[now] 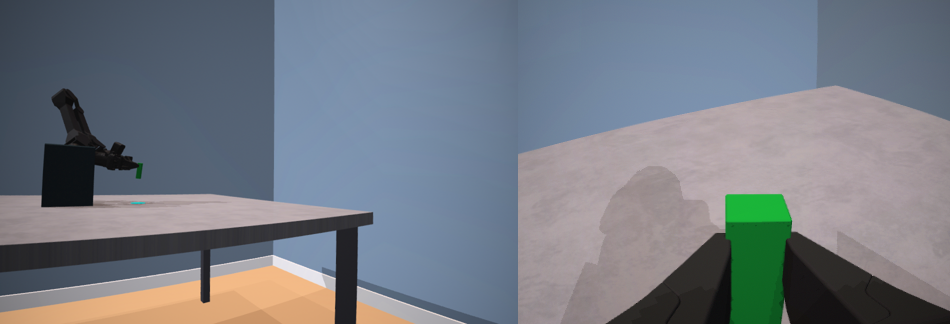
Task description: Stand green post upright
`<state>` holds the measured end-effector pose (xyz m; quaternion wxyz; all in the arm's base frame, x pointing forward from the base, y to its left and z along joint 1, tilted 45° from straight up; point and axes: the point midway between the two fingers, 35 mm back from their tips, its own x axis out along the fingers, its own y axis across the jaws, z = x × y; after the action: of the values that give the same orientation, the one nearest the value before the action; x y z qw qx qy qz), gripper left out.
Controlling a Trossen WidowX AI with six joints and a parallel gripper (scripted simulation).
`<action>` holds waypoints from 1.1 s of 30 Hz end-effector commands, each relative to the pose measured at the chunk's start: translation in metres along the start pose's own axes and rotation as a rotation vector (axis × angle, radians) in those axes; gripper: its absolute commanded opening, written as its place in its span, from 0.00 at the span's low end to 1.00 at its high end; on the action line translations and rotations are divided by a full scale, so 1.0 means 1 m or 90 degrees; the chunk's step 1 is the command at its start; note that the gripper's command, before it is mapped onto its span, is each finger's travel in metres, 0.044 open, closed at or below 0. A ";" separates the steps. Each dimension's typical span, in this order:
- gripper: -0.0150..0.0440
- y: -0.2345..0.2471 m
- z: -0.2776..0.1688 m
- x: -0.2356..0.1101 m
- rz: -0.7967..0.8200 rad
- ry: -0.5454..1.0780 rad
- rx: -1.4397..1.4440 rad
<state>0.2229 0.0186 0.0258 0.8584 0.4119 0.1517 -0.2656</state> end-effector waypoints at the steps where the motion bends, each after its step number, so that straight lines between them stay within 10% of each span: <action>1: 0.29 0.003 -0.004 0.001 0.002 -0.004 -0.002; 33: 0.29 0.004 -0.045 0.008 0.016 -0.031 -0.057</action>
<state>0.2291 0.0498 -0.0008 0.8810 0.3695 0.1414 -0.2595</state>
